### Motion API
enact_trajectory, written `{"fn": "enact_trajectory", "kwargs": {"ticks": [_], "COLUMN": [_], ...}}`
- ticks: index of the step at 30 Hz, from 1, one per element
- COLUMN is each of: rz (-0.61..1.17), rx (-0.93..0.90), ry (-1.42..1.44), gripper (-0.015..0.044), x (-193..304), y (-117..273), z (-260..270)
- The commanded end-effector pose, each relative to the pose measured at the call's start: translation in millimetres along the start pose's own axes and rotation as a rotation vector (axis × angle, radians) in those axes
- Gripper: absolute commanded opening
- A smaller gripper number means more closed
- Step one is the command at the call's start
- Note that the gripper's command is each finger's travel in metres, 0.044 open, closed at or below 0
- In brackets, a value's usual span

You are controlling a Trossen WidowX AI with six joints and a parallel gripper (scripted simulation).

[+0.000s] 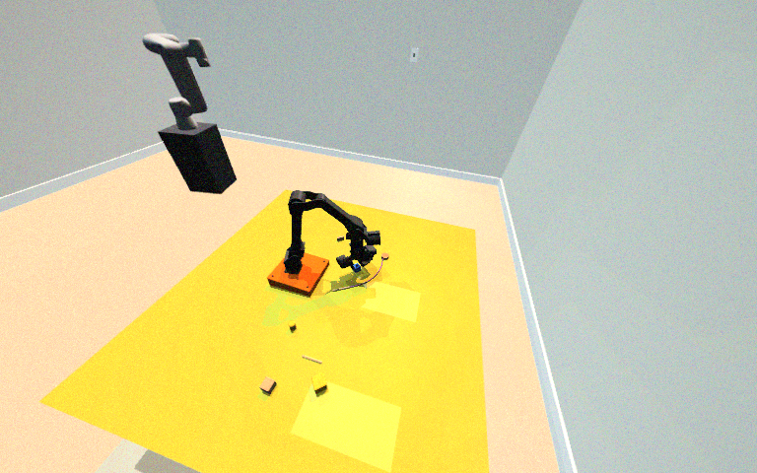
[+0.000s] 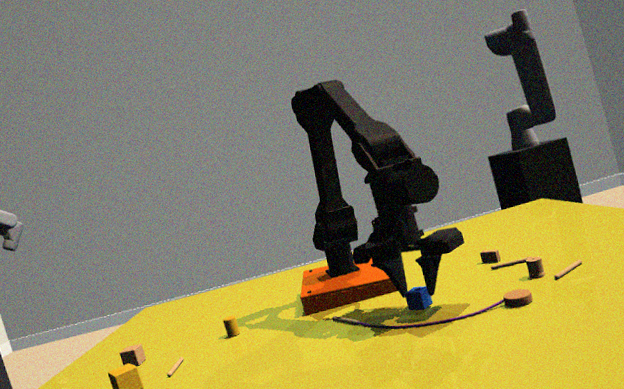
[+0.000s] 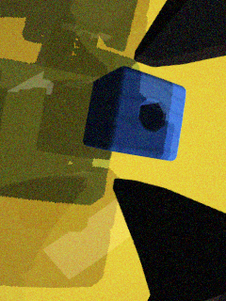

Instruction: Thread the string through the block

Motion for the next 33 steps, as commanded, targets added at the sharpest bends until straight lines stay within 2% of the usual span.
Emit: {"fn": "enact_trajectory", "kwargs": {"ticks": [1, 4, 11, 16, 17, 33], "rz": [0.001, 0.001, 0.002, 0.002, 0.002, 0.002], "rx": [0.007, 0.007, 0.002, 0.002, 0.002, 0.002], "ry": [-0.004, -0.004, 0.0, 0.0, 0.0, 0.0], "gripper": [0.0241, 0.0241, 0.0057, 0.0024, 0.0, 0.0], "x": [0.6, 0.6, 0.3, 0.3, 0.3, 0.2], "y": [-2.4, -2.4, -1.0, -1.0, -1.0, 6.5], "z": [-1.0, -1.0, -0.3, -0.3, -0.3, -0.2]}}
Point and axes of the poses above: the point midway between the two fingers, 35 mm back from their tips, its own y axis back along the fingers, its own z axis across the jaws, x = y × z, the point moved 9 cm from there along y, back along the fingers, and after that the axes turned 15 degrees about y, right-handed, at the moved point
